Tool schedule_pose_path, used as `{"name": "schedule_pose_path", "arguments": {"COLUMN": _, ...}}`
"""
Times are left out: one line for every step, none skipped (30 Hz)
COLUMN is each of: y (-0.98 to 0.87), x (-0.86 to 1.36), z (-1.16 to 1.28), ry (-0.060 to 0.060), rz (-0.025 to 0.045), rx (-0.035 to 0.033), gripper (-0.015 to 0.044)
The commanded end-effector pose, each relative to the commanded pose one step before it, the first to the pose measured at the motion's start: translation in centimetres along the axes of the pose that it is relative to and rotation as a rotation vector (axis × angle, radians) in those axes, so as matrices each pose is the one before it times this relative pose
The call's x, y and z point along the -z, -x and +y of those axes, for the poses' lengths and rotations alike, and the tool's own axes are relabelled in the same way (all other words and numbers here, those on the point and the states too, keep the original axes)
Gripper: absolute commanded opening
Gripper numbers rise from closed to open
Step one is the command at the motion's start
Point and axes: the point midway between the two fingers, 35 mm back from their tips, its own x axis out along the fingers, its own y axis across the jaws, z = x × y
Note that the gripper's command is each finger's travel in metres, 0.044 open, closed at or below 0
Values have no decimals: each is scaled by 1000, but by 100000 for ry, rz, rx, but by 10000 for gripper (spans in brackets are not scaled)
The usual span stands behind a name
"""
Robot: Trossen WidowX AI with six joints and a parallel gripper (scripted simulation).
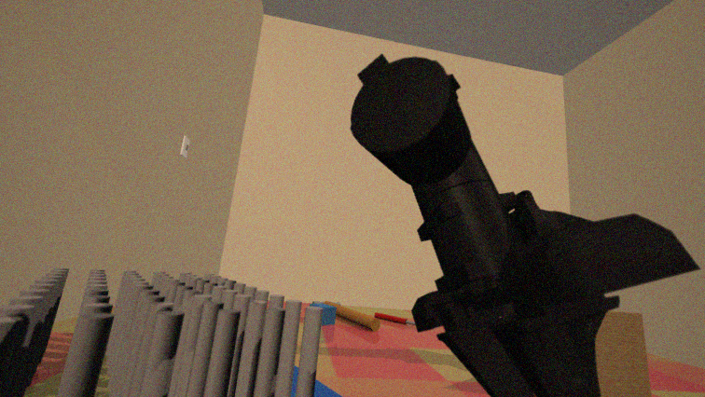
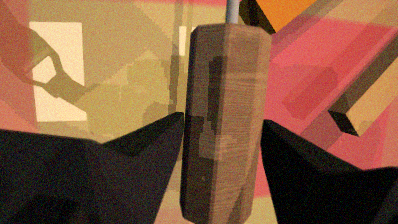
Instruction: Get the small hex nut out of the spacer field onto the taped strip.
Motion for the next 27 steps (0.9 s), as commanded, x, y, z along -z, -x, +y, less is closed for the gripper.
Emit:
{"name": "schedule_pose_path", "arguments": {"y": -428, "x": 27, "z": 183, "ry": 608, "rz": 61, "rx": -373, "gripper": 0}}
{"name": "schedule_pose_path", "arguments": {"y": -69, "x": 15, "z": 26, "ry": -1, "rz": 0, "rx": -4, "gripper": 0}}
{"name": "schedule_pose_path", "arguments": {"y": -69, "x": 14, "z": 26, "ry": -1, "rz": 0, "rx": -4, "gripper": 0}}
{"name": "schedule_pose_path", "arguments": {"y": -69, "x": 14, "z": 26, "ry": -1, "rz": 0, "rx": -4, "gripper": 0}}
{"name": "schedule_pose_path", "arguments": {"y": -69, "x": 14, "z": 26, "ry": -1, "rz": 0, "rx": -4, "gripper": 0}}
{"name": "schedule_pose_path", "arguments": {"y": -69, "x": 14, "z": 26, "ry": -1, "rz": 0, "rx": -4, "gripper": 0}}
{"name": "schedule_pose_path", "arguments": {"y": -69, "x": 14, "z": 26, "ry": -1, "rz": 0, "rx": -4, "gripper": 0}}
{"name": "schedule_pose_path", "arguments": {"y": -69, "x": 14, "z": 27, "ry": -1, "rz": 0, "rx": -4, "gripper": 0}}
{"name": "schedule_pose_path", "arguments": {"y": -69, "x": 13, "z": 27, "ry": -1, "rz": 0, "rx": -4, "gripper": 0}}
{"name": "schedule_pose_path", "arguments": {"y": -69, "x": 13, "z": 27, "ry": -1, "rz": 0, "rx": -4, "gripper": 0}}
{"name": "schedule_pose_path", "arguments": {"y": -69, "x": 13, "z": 27, "ry": -1, "rz": 0, "rx": -4, "gripper": 0}}
{"name": "schedule_pose_path", "arguments": {"y": -69, "x": 13, "z": 27, "ry": -1, "rz": 0, "rx": -4, "gripper": 0}}
{"name": "schedule_pose_path", "arguments": {"y": -69, "x": 13, "z": 27, "ry": -1, "rz": 0, "rx": -4, "gripper": 0}}
{"name": "schedule_pose_path", "arguments": {"y": -69, "x": 12, "z": 27, "ry": -1, "rz": 0, "rx": -4, "gripper": 0}}
{"name": "schedule_pose_path", "arguments": {"y": -69, "x": 12, "z": 27, "ry": -1, "rz": 0, "rx": -4, "gripper": 0}}
{"name": "schedule_pose_path", "arguments": {"y": -69, "x": 12, "z": 27, "ry": -1, "rz": 0, "rx": -4, "gripper": 0}}
{"name": "schedule_pose_path", "arguments": {"y": -69, "x": 12, "z": 28, "ry": -1, "rz": 0, "rx": -4, "gripper": 0}}
{"name": "schedule_pose_path", "arguments": {"y": -69, "x": 12, "z": 28, "ry": -1, "rz": 0, "rx": -4, "gripper": 0}}
{"name": "schedule_pose_path", "arguments": {"y": -69, "x": 12, "z": 28, "ry": -1, "rz": 0, "rx": -4, "gripper": 0}}
{"name": "schedule_pose_path", "arguments": {"y": -69, "x": 11, "z": 28, "ry": -1, "rz": 0, "rx": -4, "gripper": 0}}
{"name": "schedule_pose_path", "arguments": {"y": -69, "x": 11, "z": 28, "ry": -1, "rz": 0, "rx": -4, "gripper": 0}}
{"name": "schedule_pose_path", "arguments": {"y": -69, "x": 11, "z": 28, "ry": -1, "rz": 0, "rx": -5, "gripper": 0}}
{"name": "schedule_pose_path", "arguments": {"y": -69, "x": 11, "z": 28, "ry": -1, "rz": 0, "rx": -5, "gripper": 0}}
{"name": "schedule_pose_path", "arguments": {"y": -69, "x": 11, "z": 28, "ry": -1, "rz": 0, "rx": -5, "gripper": 0}}
{"name": "schedule_pose_path", "arguments": {"y": -69, "x": 11, "z": 28, "ry": -1, "rz": 0, "rx": -5, "gripper": 0}}
{"name": "schedule_pose_path", "arguments": {"y": -69, "x": 10, "z": 29, "ry": -1, "rz": 0, "rx": -5, "gripper": 0}}
{"name": "schedule_pose_path", "arguments": {"y": -69, "x": 10, "z": 29, "ry": -1, "rz": 0, "rx": -5, "gripper": 0}}
